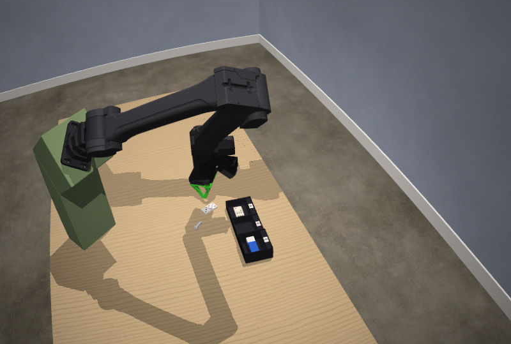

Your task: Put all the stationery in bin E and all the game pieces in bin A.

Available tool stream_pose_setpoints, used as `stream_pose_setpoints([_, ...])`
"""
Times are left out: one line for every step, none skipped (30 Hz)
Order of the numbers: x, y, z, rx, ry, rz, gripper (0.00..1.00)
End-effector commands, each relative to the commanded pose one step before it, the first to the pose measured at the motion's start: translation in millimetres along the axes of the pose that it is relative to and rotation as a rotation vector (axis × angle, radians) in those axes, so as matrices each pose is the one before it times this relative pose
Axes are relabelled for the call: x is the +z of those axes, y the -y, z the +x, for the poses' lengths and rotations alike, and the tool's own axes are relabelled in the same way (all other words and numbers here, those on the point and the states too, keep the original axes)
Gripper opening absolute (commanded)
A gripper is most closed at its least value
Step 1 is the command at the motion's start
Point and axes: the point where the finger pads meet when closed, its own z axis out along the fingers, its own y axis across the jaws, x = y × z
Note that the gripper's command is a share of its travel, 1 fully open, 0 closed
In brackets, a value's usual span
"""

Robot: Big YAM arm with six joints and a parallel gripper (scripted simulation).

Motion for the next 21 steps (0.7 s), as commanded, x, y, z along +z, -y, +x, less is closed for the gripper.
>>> stream_pose_setpoints([5.20,5.48,0.49,-0.15749,0.00318,0.00142,0.40])
stream_pose_setpoints([-0.05,-0.10,0.00,-0.02848,-0.00013,-0.00053,0.40])
stream_pose_setpoints([0.54,0.14,-1.98,-0.02846,0.00009,-0.00028,0.40])
stream_pose_setpoints([0.24,-0.25,-2.06,-0.02871,0.00025,-0.00034,0.40])
stream_pose_setpoints([0.04,0.12,-0.88,-0.02855,0.00029,-0.00030,0.40])
stream_pose_setpoints([0.00,0.00,0.00,0.00000,0.00000,0.00000,0.40])
stream_pose_setpoints([0.00,0.00,0.00,0.00000,0.00000,0.00000,0.40])
stream_pose_setpoints([-2.39,2.09,6.85,-0.06973,0.00048,-0.00058,0.40])
stream_pose_setpoints([-0.75,1.27,-0.87,-0.02598,0.00034,0.00043,0.40])
stream_pose_setpoints([-0.63,1.12,-2.17,-0.02823,0.00060,0.00065,0.40])
stream_pose_setpoints([-0.61,0.94,-4.01,-0.02901,0.00082,0.00085,0.40])
stream_pose_setpoints([-0.70,1.09,-3.60,-0.02907,0.00100,0.00089,0.40])
stream_pose_setpoints([-0.67,1.03,-2.24,-0.02898,0.00095,0.00081,0.40])
stream_pose_setpoints([0.18,0.07,-0.47,-0.02938,0.00006,0.00050,0.40])
stream_pose_setpoints([1.02,-1.00,1.12,-0.02968,-0.00094,0.00014,0.40])
stream_pose_setpoints([0.87,-1.00,0.91,-0.02898,-0.00045,0.00023,0.40])
stream_pose_setpoints([0.51,-0.67,1.16,-0.02836,-0.00013,0.00029,0.40])
stream_pose_setpoints([-0.11,0.25,-0.39,-0.02871,0.00027,0.00069,0.40])
stream_pose_setpoints([-0.25,0.57,-1.02,-0.02889,0.00055,0.00091,0.40])
stream_pose_setpoints([-0.25,0.61,-1.06,-0.02899,0.00065,0.00104,0.40])
stream_pose_setpoints([-0.27,0.49,-0.59,-0.02902,0.00051,0.00129,0.40])
